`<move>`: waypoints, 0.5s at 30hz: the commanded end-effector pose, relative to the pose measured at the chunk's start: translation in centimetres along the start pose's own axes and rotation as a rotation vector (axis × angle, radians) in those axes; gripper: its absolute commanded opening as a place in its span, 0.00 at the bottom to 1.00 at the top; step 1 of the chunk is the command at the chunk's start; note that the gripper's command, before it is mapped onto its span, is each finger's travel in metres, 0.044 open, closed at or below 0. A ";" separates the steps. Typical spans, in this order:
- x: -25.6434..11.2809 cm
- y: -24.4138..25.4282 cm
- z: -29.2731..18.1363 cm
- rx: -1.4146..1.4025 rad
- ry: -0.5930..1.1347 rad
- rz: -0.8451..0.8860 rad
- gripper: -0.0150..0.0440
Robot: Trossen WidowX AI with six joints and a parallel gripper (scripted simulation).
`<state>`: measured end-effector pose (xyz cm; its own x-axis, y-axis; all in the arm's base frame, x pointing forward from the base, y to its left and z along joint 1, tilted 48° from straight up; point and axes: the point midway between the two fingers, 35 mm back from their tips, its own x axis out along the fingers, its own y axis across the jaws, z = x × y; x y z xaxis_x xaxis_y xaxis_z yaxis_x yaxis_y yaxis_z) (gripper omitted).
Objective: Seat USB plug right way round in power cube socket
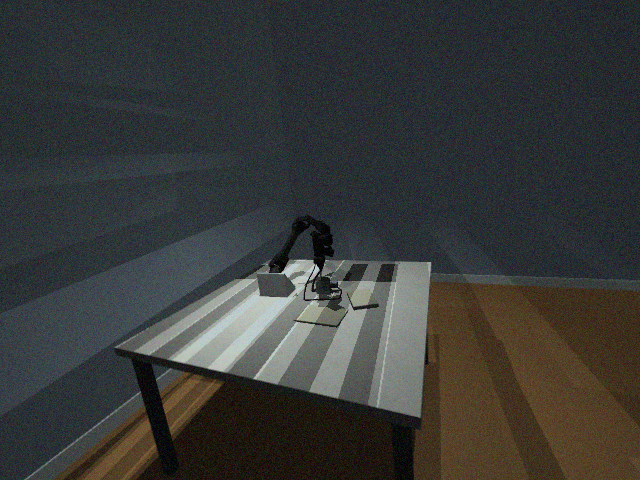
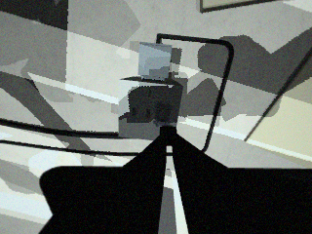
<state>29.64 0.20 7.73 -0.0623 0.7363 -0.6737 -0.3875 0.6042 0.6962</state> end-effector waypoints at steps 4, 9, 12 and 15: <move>0.0 0.0 0.0 -0.171 0.000 0.000 0.25; 0.0 0.0 0.0 -0.302 0.001 0.000 0.25; 0.0 0.0 0.0 -0.380 0.001 0.000 0.25; 0.0 0.0 0.0 -0.459 0.001 0.000 0.25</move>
<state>29.64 0.20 7.73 -0.0623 0.7363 -0.6737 -0.7100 0.4417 0.5484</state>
